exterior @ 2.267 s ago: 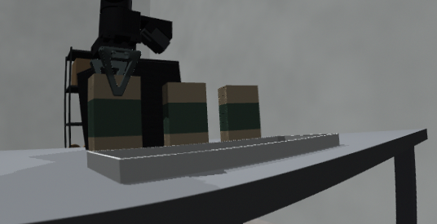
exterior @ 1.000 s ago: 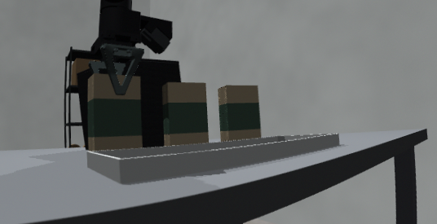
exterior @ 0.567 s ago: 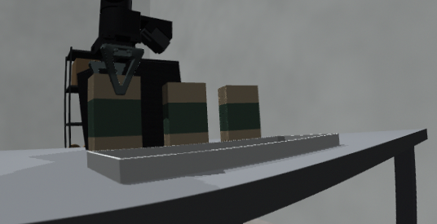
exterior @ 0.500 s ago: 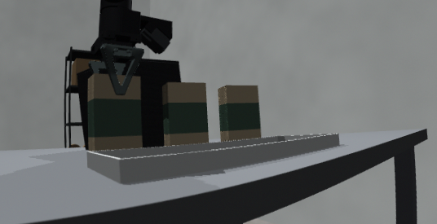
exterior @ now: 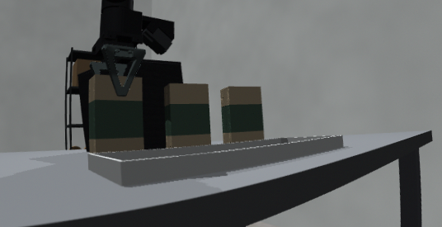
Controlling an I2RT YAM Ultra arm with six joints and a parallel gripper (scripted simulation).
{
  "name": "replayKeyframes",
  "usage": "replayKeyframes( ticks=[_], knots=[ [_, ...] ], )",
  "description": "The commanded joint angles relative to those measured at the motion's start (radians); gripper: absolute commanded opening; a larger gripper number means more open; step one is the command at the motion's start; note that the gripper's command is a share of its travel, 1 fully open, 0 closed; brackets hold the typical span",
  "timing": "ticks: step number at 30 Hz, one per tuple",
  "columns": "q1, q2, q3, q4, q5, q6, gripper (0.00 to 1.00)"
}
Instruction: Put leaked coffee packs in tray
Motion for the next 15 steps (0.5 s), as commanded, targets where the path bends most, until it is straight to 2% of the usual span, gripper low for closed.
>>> replayKeyframes(
  ticks=[1, 8, 15],
  knots=[
    [-0.007, -0.026, -0.001, -0.002, -0.010, -0.002, 0.79],
    [0.004, -0.054, 0.000, -0.038, -0.009, 0.005, 0.79],
    [0.027, -0.222, 0.046, -0.223, -0.007, 0.022, 0.79]
  ],
)
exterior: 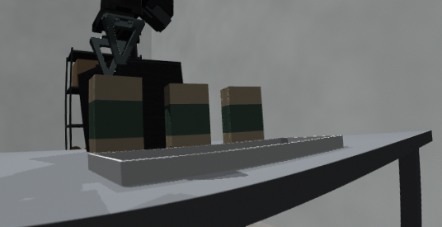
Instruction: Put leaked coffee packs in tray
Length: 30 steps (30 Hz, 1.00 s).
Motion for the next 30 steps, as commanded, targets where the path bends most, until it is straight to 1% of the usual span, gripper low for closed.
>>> replayKeyframes(
  ticks=[1, 3, 4, 5, 6, 7, 8, 11, 22, 24, 26, 27, 30],
  knots=[
    [0.020, -0.102, 0.051, -0.139, -0.006, 0.015, 0.79],
    [0.020, -0.102, 0.051, -0.139, -0.006, 0.015, 0.79],
    [0.022, -0.115, 0.065, -0.169, -0.005, 0.017, 0.79],
    [0.022, -0.119, 0.068, -0.177, -0.005, 0.018, 0.79],
    [0.019, -0.092, 0.071, -0.182, -0.005, 0.019, 0.79],
    [0.019, -0.085, 0.072, -0.184, -0.005, 0.019, 0.79],
    [0.018, -0.083, 0.048, -0.189, -0.005, 0.019, 0.79],
    [0.018, -0.116, 0.045, -0.186, -0.005, 0.017, 0.79],
    [0.018, -0.116, 0.044, -0.187, -0.006, 0.017, 0.79],
    [0.031, -0.117, 0.029, -0.185, -0.004, 0.032, 0.79],
    [0.073, -0.125, 0.007, -0.177, 0.000, 0.097, 0.79],
    [0.107, -0.131, -0.011, -0.153, -0.002, 0.150, 0.79],
    [0.241, -0.158, -0.086, -0.128, -0.009, 0.355, 0.79]
  ],
)
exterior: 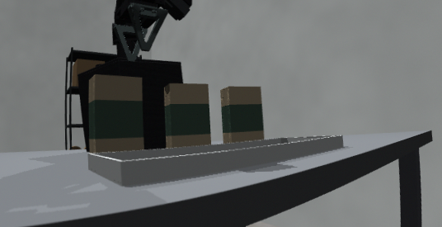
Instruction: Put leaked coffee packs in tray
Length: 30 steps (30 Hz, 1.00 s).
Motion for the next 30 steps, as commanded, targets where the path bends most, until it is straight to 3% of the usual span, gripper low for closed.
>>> replayKeyframes(
  ticks=[1, 5, 9, 18, 24, 30],
  knots=[
    [0.122, -0.049, -0.054, 0.020, -0.014, 0.210, 0.79],
    [0.287, -0.078, -0.130, 0.047, -0.016, 0.457, 0.79],
    [0.330, -0.087, -0.145, 0.058, 0.001, 0.529, 0.79],
    [0.335, -0.086, -0.115, 0.063, 0.016, 0.550, 0.79],
    [0.325, -0.032, -0.160, 0.093, 0.012, 0.549, 0.79],
    [0.315, 0.043, -0.171, 0.191, 0.011, 0.530, 0.79]
  ],
)
